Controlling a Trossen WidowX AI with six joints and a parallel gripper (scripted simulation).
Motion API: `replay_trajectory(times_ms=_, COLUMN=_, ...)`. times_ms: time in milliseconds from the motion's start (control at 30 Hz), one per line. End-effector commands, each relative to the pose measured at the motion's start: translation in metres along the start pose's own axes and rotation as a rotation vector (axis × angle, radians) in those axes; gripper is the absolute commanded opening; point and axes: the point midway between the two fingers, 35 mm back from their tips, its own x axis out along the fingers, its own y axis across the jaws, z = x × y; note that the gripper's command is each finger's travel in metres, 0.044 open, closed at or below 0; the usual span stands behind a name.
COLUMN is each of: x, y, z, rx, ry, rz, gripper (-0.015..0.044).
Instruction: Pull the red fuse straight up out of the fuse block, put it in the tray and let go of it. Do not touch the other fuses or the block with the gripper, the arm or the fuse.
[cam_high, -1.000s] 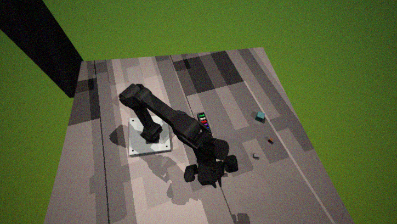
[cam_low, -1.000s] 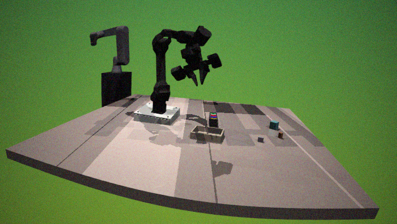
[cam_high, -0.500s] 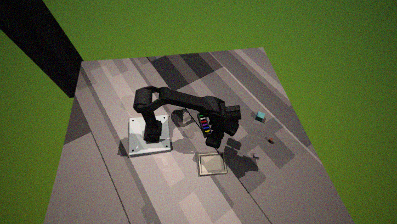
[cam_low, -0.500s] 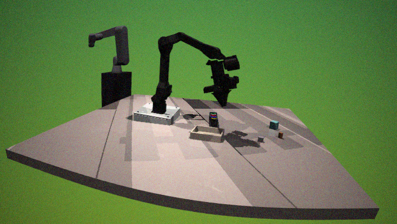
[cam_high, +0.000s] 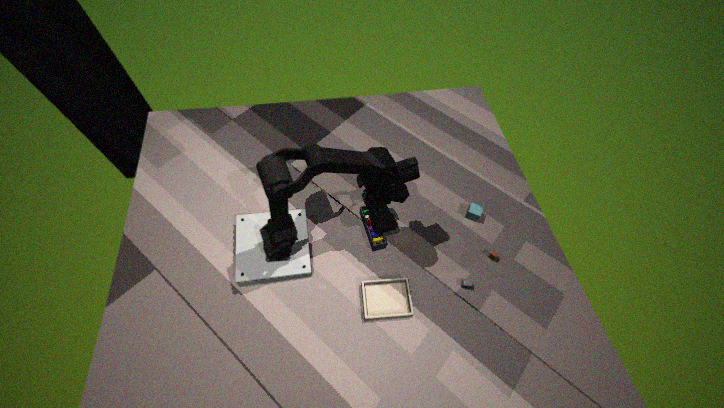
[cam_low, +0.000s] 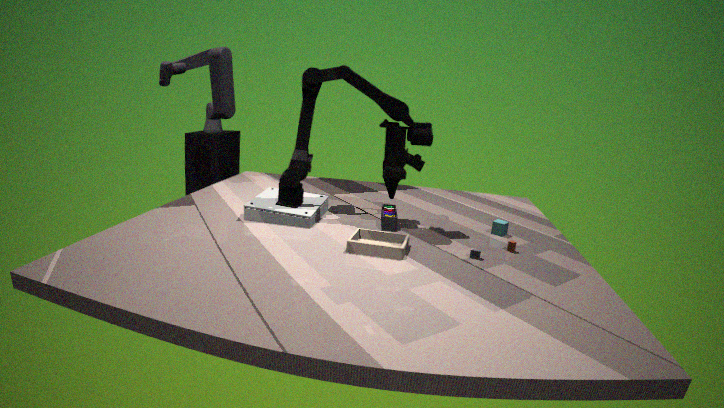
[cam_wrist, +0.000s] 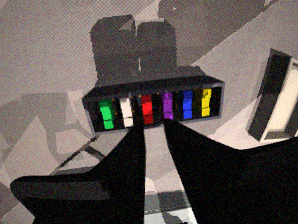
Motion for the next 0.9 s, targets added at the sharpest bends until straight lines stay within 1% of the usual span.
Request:
replay_trajectory(times_ms=0, x=0.002, y=0.001, z=-0.002, rx=-0.011, ry=0.005, rz=0.003, gripper=0.0074)
replay_trajectory(times_ms=867, x=0.027, y=0.002, z=-0.003, rx=-0.011, ry=0.005, rz=0.003, gripper=0.0074)
